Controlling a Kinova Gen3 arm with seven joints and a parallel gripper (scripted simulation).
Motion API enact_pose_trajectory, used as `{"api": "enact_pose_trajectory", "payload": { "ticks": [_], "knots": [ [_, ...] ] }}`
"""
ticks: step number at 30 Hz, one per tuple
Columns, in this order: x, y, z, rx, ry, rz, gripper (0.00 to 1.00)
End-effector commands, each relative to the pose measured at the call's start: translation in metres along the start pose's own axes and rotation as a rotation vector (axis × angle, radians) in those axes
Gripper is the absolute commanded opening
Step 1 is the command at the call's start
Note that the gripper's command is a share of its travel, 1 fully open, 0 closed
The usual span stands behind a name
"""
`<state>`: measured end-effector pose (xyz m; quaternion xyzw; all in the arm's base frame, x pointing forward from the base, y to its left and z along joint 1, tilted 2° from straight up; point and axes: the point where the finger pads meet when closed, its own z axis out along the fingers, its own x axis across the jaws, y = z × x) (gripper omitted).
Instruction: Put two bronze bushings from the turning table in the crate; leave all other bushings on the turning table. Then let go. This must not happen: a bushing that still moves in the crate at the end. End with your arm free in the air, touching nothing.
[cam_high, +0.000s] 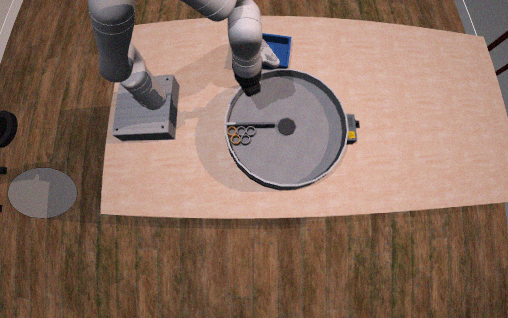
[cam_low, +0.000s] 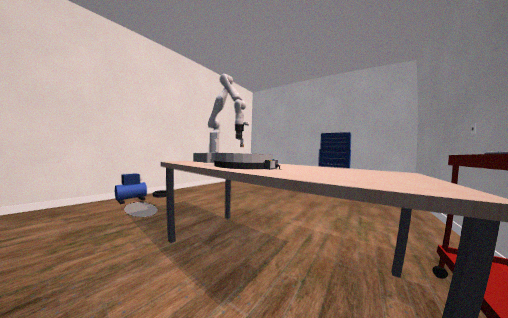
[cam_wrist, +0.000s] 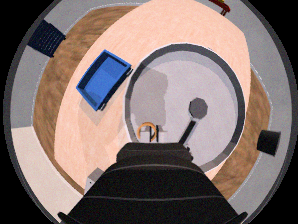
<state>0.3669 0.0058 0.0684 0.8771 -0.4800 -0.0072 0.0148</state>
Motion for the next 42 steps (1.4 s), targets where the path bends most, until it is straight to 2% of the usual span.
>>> {"api": "enact_pose_trajectory", "payload": {
  "ticks": [1, 6, 11, 23, 28, 40, 42],
  "knots": [
    [-0.002, -0.002, -0.001, 0.002, 0.002, -0.008, 0.0],
    [-0.002, -0.002, -0.001, 0.002, 0.002, -0.008, 0.0],
    [-0.048, -0.027, -0.001, 0.002, 0.002, -0.007, 0.0],
    [-0.048, -0.027, -0.001, 0.002, 0.002, -0.007, 0.0],
    [-0.094, -0.052, -0.001, 0.002, 0.002, -0.007, 0.0],
    [-0.094, -0.052, -0.001, 0.002, 0.002, -0.007, 0.0],
    [-0.112, -0.062, -0.001, 0.003, 0.002, -0.006, 0.0]
  ]
}}
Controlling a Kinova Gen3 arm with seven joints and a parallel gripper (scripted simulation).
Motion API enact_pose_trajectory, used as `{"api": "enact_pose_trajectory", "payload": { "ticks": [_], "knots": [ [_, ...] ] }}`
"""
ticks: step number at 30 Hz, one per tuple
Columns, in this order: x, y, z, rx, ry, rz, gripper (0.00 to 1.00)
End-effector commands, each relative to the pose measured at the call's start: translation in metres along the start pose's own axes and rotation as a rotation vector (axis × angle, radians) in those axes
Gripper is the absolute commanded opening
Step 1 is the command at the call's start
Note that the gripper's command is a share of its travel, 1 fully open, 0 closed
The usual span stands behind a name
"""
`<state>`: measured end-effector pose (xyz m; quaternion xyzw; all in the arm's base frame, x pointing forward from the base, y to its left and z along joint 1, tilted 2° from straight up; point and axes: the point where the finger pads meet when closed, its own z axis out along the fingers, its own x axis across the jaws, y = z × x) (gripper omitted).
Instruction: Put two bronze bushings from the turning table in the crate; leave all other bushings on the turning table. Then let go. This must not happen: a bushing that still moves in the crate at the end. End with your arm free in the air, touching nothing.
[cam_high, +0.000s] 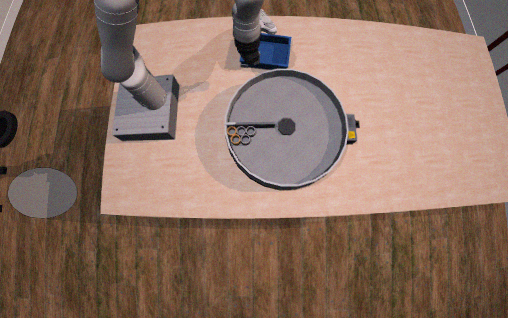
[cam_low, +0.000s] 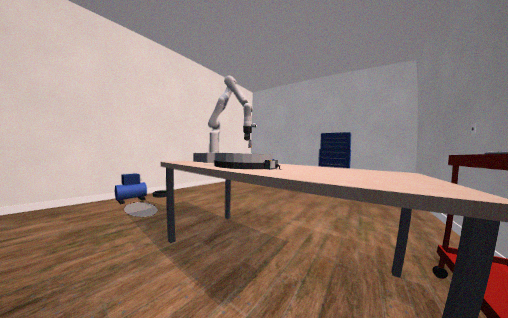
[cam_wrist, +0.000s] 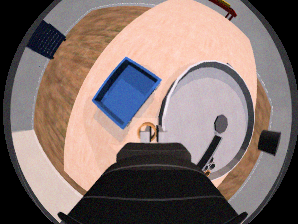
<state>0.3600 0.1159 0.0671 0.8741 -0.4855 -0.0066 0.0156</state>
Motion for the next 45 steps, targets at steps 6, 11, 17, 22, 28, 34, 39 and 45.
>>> {"api": "enact_pose_trajectory", "payload": {
  "ticks": [6, 11, 17, 22, 28, 34, 39, 45],
  "knots": [
    [-0.043, -0.023, -0.001, 0.003, 0.0, -0.019, 0.0],
    [-0.043, -0.023, -0.001, 0.003, 0.0, -0.019, 0.0],
    [-0.061, -0.033, -0.001, 0.004, 0.001, -0.018, 0.0],
    [-0.089, -0.048, -0.001, 0.004, 0.001, -0.018, 0.0],
    [-0.089, -0.048, -0.001, 0.004, 0.001, -0.018, 0.0],
    [-0.089, -0.048, 0.01, 0.005, 0.001, -0.018, 0.0],
    [-0.09, -0.048, 0.028, 0.005, 0.0, -0.019, 0.0],
    [-0.09, -0.048, 0.028, 0.005, 0.0, -0.019, 0.0]
  ]
}}
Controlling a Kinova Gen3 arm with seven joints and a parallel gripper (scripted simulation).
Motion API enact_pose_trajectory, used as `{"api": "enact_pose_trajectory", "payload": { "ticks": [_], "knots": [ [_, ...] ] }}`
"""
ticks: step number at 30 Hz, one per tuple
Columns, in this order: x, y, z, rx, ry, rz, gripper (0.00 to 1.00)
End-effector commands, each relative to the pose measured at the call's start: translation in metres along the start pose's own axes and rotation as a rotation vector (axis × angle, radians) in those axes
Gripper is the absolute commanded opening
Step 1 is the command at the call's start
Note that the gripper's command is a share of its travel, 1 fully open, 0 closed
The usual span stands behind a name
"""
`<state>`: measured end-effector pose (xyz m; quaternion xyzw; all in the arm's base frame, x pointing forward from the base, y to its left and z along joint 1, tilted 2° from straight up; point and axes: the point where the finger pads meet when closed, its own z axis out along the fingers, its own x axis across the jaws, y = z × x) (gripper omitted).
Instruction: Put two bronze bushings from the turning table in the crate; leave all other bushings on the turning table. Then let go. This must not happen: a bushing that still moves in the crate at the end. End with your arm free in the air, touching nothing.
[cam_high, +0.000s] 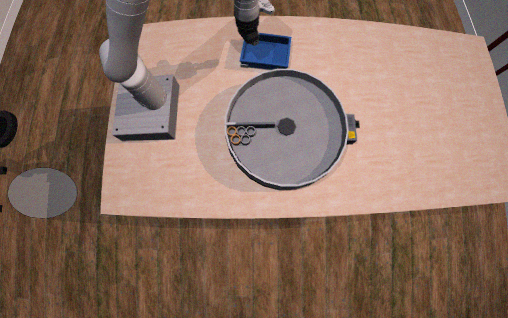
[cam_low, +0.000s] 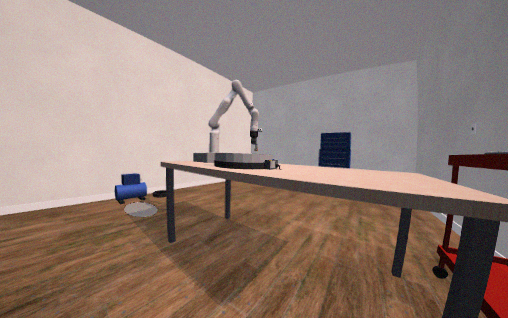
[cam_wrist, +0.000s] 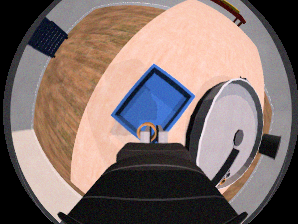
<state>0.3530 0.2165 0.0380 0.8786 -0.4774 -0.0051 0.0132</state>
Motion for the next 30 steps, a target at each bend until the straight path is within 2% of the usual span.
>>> {"api": "enact_pose_trajectory", "payload": {
  "ticks": [1, 4, 9, 21, 26, 30],
  "knots": [
    [0.0, 0.0, 0.001, -0.001, 0.0, -0.001, 0.0],
    [0.0, 0.0, 0.001, -0.001, 0.0, -0.001, 0.0],
    [-0.001, 0.0, 0.029, 0.0, 0.0, -0.002, 0.0],
    [-0.001, 0.0, 0.029, 0.0, 0.0, -0.002, 0.0],
    [-0.002, 0.0, 0.058, 0.0, -0.001, -0.003, 0.0],
    [-0.002, 0.0, 0.058, 0.0, -0.001, -0.003, 0.0]
  ]
}}
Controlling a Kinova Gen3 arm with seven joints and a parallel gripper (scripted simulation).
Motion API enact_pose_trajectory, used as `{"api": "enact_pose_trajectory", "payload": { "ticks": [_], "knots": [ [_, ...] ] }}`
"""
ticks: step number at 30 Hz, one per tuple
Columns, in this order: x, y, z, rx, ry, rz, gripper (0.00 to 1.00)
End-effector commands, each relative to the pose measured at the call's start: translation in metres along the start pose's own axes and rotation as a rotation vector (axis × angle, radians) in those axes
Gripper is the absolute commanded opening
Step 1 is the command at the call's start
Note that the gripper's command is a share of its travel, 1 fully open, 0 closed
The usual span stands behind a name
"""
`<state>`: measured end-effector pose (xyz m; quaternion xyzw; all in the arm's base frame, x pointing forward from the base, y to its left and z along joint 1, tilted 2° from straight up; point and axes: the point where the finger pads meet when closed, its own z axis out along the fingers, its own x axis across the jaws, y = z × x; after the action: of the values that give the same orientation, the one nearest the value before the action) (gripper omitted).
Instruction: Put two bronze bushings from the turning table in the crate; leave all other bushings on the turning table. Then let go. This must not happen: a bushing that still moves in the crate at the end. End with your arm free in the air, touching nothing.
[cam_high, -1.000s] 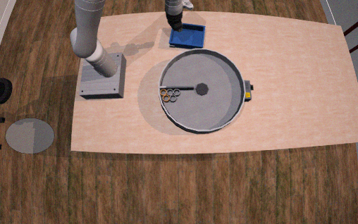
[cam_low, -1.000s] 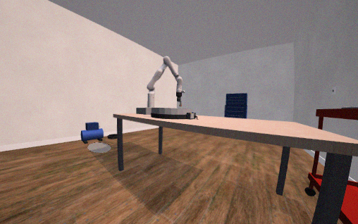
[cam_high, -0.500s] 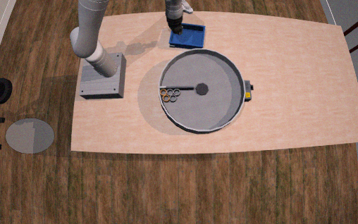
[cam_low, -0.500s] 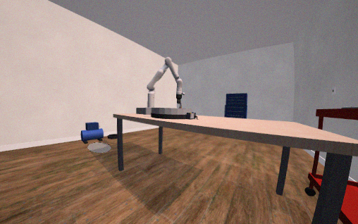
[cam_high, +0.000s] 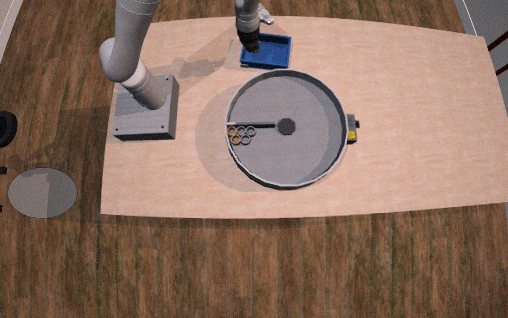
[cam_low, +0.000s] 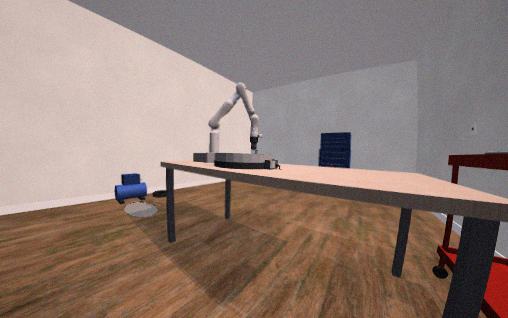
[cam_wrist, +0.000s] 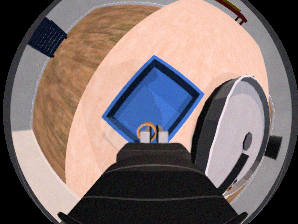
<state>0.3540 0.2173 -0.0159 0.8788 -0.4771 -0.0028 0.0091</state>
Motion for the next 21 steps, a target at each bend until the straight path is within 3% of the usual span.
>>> {"api": "enact_pose_trajectory", "payload": {
  "ticks": [1, 21],
  "knots": [
    [-0.0014, 0.0025, 0.0043, -0.009, -0.001, -0.003, 0.0],
    [-0.0013, 0.0024, 0.0126, -0.009, -0.001, -0.003, 0.0]
  ]
}}
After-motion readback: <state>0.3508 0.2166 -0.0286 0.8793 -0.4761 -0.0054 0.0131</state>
